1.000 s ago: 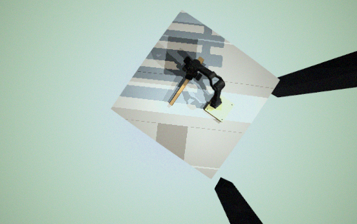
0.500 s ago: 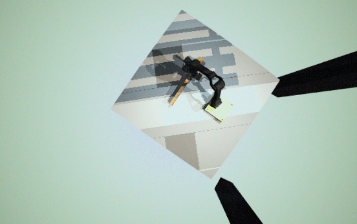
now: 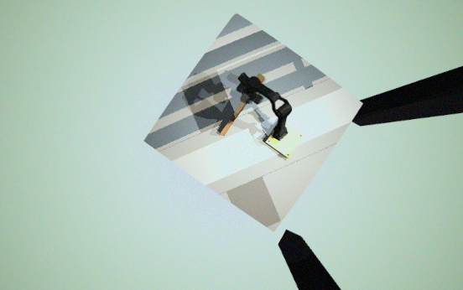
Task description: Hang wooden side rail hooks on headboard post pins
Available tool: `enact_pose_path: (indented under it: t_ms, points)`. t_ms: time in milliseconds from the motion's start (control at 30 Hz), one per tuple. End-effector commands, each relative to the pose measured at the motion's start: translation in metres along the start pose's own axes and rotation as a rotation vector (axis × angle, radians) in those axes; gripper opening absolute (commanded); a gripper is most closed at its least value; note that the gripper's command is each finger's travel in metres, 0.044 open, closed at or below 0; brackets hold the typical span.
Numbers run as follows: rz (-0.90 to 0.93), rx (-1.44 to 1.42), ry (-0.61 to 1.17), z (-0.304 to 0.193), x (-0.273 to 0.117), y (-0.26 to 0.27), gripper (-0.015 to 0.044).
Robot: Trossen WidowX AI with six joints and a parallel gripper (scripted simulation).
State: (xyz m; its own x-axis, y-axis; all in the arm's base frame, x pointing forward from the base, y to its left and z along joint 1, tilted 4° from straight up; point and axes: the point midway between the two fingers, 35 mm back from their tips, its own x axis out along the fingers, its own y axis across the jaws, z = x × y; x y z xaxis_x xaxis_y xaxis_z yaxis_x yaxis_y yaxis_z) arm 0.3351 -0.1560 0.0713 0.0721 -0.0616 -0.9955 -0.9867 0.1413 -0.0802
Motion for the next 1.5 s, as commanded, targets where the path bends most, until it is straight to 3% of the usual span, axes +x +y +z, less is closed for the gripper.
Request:
enact_pose_path:
  t_ms: [0, 1467]
  points:
    - [-0.006, -0.003, 0.002, -0.0008, -0.0015, -0.0015, 0.0]
    - [-0.006, -0.003, 0.002, -0.0008, 0.0058, -0.0016, 0.0]
